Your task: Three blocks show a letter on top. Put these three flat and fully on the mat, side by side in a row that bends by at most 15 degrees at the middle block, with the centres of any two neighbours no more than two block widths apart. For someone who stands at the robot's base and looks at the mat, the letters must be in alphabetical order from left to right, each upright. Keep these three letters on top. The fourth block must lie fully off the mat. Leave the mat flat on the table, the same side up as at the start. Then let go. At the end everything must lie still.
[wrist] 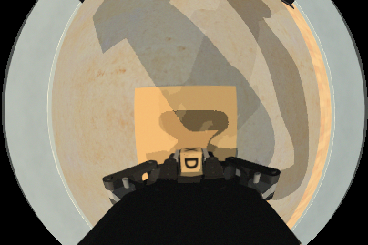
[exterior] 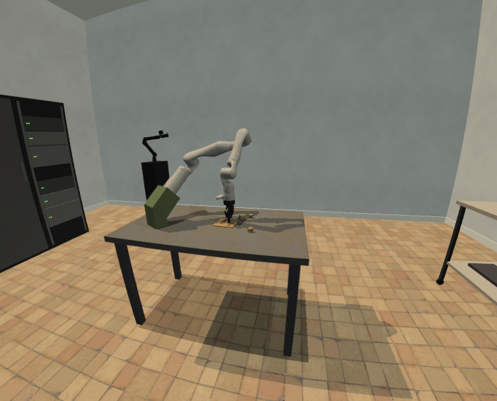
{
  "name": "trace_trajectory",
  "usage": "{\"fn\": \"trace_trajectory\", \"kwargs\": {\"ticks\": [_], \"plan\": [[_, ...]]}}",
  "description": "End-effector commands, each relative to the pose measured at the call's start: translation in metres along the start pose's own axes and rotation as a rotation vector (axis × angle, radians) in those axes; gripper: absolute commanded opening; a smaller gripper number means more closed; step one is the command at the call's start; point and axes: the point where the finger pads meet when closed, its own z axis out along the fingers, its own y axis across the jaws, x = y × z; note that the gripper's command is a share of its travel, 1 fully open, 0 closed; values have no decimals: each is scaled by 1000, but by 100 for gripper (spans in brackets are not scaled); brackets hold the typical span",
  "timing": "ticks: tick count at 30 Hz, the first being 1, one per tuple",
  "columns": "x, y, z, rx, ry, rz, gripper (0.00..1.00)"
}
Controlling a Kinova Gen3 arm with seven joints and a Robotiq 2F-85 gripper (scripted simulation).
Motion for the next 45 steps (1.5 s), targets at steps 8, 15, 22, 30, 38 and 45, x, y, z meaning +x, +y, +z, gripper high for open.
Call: {"fn": "trace_trajectory", "kwargs": {"ticks": [8,15,22,30,38,45], "plan": [[-2,-1,-34,2,-5,0,21],[-1,-1,-60,2,-5,0,21],[-1,0,-89,2,-5,0,21],[-1,0,-98,2,-5,0,21],[-1,0,-98,2,-5,0,21],[-1,0,-98,2,-5,12,21]]}}
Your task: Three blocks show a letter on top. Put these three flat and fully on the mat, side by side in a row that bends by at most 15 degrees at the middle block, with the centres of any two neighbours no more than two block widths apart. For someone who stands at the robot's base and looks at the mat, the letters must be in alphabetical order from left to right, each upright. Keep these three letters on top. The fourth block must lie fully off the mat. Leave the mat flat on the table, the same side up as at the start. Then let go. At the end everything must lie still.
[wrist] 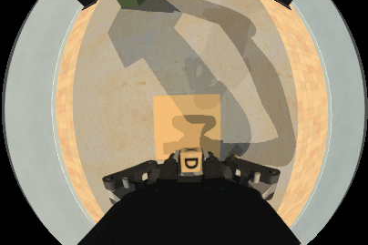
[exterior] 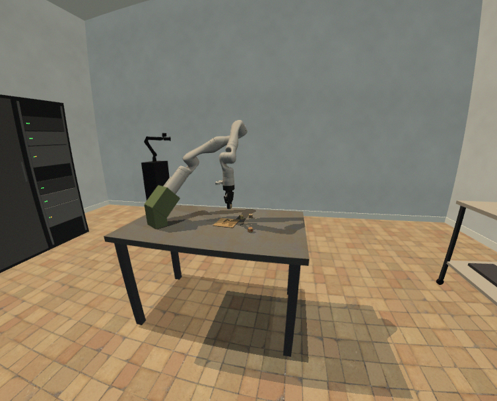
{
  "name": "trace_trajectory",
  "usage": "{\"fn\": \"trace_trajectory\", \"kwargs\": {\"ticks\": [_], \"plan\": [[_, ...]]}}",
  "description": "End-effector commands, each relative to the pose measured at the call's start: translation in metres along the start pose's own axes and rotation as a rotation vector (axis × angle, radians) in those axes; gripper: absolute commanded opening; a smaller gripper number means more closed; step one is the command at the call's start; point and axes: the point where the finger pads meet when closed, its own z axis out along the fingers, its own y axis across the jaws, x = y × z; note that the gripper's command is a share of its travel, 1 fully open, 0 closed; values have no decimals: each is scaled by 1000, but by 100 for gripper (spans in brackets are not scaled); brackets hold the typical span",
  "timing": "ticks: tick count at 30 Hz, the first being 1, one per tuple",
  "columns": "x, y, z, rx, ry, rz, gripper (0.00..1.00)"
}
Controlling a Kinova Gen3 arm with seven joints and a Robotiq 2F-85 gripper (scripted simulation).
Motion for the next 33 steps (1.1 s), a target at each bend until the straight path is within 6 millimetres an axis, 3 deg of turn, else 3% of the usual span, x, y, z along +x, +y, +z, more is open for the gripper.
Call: {"fn": "trace_trajectory", "kwargs": {"ticks": [1,20,33], "plan": [[0,0,-1,1,-1,9,21],[6,6,0,0,1,283,21],[16,17,1,1,2,755,21]]}}
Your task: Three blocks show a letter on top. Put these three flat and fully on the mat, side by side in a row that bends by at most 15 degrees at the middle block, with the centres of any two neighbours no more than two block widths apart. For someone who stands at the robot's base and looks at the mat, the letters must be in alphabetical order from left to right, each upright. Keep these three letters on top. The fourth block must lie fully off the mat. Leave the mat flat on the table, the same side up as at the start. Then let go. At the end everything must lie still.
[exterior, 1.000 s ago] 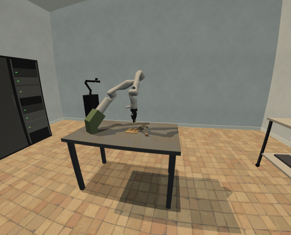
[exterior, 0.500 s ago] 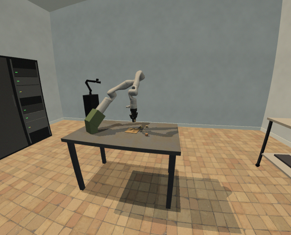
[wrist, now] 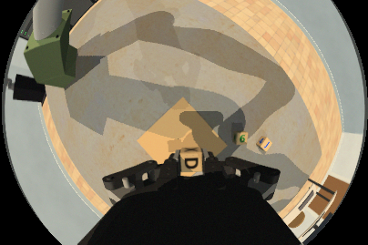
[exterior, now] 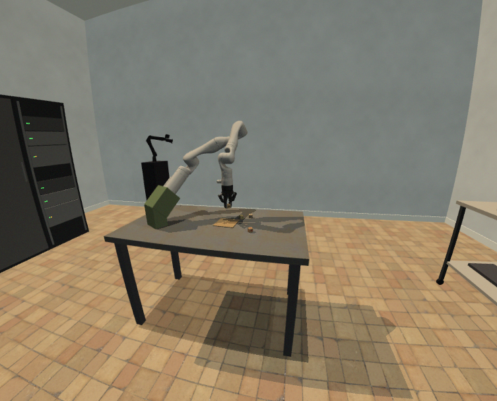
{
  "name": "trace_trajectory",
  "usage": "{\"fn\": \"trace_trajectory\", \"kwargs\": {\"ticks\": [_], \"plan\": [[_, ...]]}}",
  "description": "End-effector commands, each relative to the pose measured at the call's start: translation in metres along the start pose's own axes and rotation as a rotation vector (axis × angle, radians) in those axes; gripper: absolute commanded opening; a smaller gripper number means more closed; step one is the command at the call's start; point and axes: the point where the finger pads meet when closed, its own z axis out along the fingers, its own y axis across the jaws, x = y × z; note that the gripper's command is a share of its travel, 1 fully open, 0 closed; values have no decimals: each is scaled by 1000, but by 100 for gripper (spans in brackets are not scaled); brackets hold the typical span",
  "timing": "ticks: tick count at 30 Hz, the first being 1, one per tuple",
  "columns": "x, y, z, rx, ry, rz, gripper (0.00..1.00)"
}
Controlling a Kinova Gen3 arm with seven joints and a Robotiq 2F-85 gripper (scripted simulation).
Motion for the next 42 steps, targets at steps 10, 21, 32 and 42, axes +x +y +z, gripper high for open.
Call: {"fn": "trace_trajectory", "kwargs": {"ticks": [10,21,32,42], "plan": [[10,2,-2,-2,-6,336,21],[17,3,-2,-4,-7,599,21],[21,4,-2,-5,-8,746,21],[22,4,-2,-6,-8,758,21]]}}
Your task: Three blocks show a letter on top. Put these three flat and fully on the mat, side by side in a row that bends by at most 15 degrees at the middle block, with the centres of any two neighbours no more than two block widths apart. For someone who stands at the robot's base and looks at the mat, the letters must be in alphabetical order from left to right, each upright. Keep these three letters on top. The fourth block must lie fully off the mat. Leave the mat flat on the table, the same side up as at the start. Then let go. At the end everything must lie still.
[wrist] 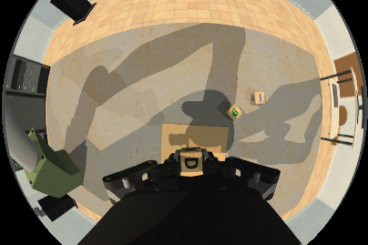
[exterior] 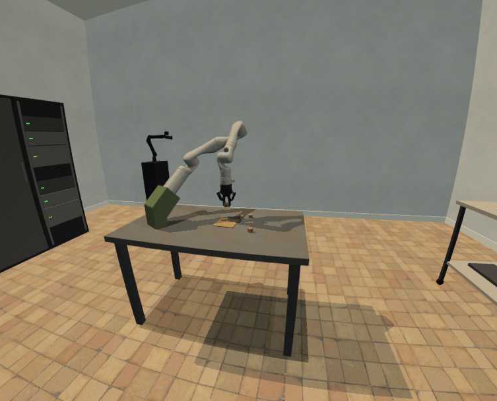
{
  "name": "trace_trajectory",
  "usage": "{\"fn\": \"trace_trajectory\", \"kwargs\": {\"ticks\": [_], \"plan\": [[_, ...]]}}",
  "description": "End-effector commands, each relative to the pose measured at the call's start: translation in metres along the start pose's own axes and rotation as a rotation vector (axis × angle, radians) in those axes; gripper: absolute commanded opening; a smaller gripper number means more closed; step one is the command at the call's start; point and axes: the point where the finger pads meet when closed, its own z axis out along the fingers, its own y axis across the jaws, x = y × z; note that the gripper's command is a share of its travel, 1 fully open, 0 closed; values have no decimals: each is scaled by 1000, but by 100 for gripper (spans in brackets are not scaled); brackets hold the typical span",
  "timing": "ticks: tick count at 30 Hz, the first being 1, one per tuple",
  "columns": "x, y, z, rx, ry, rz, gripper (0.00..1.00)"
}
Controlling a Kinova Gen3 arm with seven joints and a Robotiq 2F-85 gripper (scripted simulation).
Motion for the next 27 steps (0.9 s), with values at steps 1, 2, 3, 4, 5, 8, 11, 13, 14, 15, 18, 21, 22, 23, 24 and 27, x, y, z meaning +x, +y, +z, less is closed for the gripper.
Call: {"fn": "trace_trajectory", "kwargs": {"ticks": [1,2,3,4,5,8,11,13,14,15,18,21,22,23,24,27], "plan": [[0,0,0,-1,-1,0,21],[0,0,0,-1,-1,0,21],[0,0,0,-1,-1,0,21],[0,0,0,-1,-1,0,21],[0,0,0,-1,-1,0,21],[0,0,0,-1,-1,0,21],[0,0,0,-1,-1,0,21],[0,0,0,-1,-1,0,21],[0,0,1,-1,-1,0,21],[0,0,2,-1,-1,0,21],[0,1,7,0,-1,0,21],[0,1,15,0,-1,0,21],[0,1,18,0,-1,0,21],[0,1,22,0,-1,0,21],[0,1,26,0,-1,0,21],[0,1,39,0,-1,0,21]]}}
